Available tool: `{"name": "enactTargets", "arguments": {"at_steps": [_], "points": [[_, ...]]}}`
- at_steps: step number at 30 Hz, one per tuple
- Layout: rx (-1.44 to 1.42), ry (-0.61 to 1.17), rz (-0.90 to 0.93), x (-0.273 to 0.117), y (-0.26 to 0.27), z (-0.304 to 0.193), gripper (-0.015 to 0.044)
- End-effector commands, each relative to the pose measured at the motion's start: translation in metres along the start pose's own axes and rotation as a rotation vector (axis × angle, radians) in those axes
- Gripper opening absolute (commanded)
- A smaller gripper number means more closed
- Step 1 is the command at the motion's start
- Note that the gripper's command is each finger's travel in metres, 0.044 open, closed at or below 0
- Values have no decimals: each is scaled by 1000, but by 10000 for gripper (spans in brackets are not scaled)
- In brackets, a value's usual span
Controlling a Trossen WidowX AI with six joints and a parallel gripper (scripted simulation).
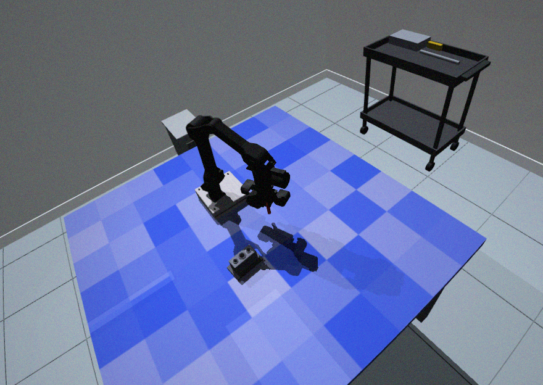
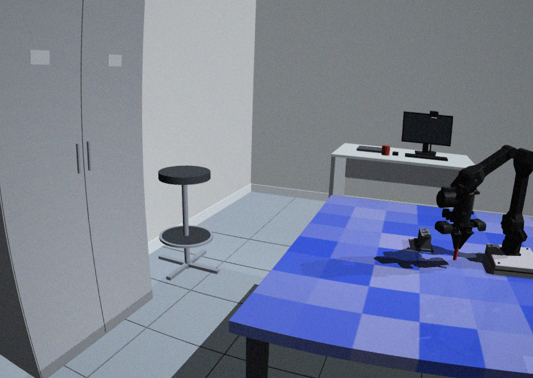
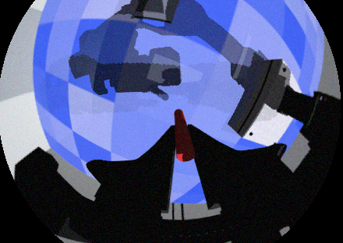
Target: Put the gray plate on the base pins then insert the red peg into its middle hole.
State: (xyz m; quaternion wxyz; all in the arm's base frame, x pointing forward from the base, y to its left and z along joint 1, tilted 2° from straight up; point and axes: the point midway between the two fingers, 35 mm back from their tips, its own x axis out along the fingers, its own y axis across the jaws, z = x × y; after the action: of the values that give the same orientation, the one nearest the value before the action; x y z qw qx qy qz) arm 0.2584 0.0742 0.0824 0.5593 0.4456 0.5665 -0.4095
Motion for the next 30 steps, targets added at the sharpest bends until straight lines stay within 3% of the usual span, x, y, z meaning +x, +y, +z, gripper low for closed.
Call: {"name": "enactTargets", "arguments": {"at_steps": [1, 10, 11, 30], "points": [[-3, -2, 10, -18, 1, 0, 0], [-3, -3, 10, -47, 2, 0, 0], [3, 0, 0, -32, 2, 1, 0], [-9, -10, 10, -33, 18, 49, 0]]}}
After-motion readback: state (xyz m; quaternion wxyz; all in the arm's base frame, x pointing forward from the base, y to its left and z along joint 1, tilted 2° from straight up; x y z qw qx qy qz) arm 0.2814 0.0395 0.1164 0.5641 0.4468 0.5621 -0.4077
